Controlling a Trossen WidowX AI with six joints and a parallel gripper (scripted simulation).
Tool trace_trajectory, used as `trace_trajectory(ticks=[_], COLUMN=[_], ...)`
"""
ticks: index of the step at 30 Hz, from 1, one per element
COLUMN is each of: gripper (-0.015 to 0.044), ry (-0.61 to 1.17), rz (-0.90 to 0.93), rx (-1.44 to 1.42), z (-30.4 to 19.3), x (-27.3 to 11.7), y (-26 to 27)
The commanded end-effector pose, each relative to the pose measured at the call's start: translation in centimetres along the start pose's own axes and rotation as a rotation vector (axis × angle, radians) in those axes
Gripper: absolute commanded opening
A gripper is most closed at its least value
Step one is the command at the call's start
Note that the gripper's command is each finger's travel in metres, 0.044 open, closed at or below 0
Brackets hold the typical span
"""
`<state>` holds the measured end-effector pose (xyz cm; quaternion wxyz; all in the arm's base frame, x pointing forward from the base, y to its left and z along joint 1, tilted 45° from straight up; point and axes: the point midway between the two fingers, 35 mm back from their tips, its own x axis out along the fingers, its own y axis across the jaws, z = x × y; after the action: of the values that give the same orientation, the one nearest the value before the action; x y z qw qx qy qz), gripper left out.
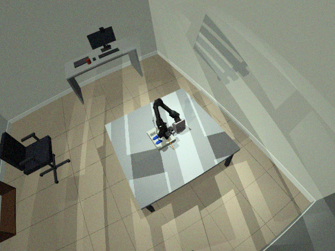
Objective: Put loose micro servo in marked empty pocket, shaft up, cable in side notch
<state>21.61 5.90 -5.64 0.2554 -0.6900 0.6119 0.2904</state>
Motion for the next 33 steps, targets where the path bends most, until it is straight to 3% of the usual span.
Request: trace_trajectory(ticks=[1,23,33], gripper=[0.0,0.0,0.0], ry=[-0.01,-0.01,-0.008], rz=[-0.011,-0.011,-0.011], rx=[0.006,0.006,0.006], z=[0.0,-0.2,-4.1], x=[-1.9,-2.6,-2.6], y=[-0.1,-0.8,-0.9])
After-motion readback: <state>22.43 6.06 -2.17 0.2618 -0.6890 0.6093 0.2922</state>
